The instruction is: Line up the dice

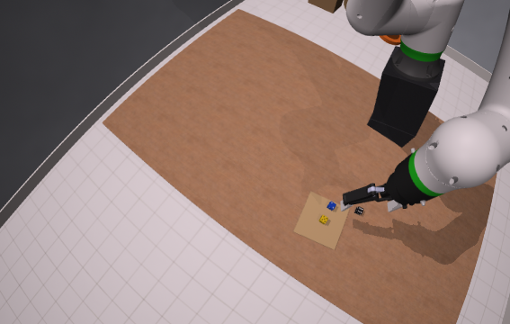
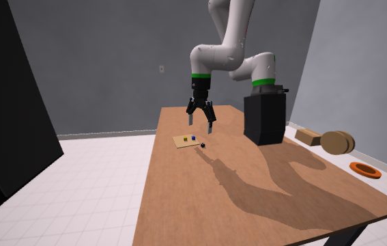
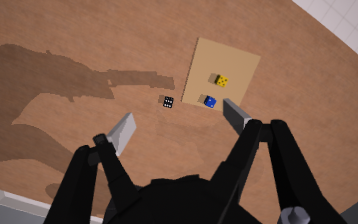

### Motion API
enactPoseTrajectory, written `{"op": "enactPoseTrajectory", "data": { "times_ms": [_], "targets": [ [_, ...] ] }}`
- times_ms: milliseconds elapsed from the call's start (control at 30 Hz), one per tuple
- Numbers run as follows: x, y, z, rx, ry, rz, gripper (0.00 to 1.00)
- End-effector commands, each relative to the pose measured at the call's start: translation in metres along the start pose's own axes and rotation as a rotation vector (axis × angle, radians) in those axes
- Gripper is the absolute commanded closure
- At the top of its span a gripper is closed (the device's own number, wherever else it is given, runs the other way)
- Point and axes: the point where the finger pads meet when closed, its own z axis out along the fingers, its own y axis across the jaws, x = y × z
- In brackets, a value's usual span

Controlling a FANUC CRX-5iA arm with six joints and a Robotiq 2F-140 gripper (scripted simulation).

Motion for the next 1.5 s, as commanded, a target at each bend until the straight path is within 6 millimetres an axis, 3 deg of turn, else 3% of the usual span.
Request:
{"op": "enactPoseTrajectory", "data": {
  "times_ms": [0,967,1400,1433,1467],
  "targets": [
    [-0.001,-0.003,0.0,0.019,-0.008,-0.142,0.0],
    [-0.01,-0.024,0.003,0.023,0.001,-1.061,0.0],
    [-0.011,-0.027,0.003,0.024,0.002,-1.16,0.0],
    [-0.011,-0.027,0.003,0.024,0.002,-1.16,0.79],
    [-0.011,-0.027,0.003,0.024,0.002,-1.16,0.79]
  ]
}}
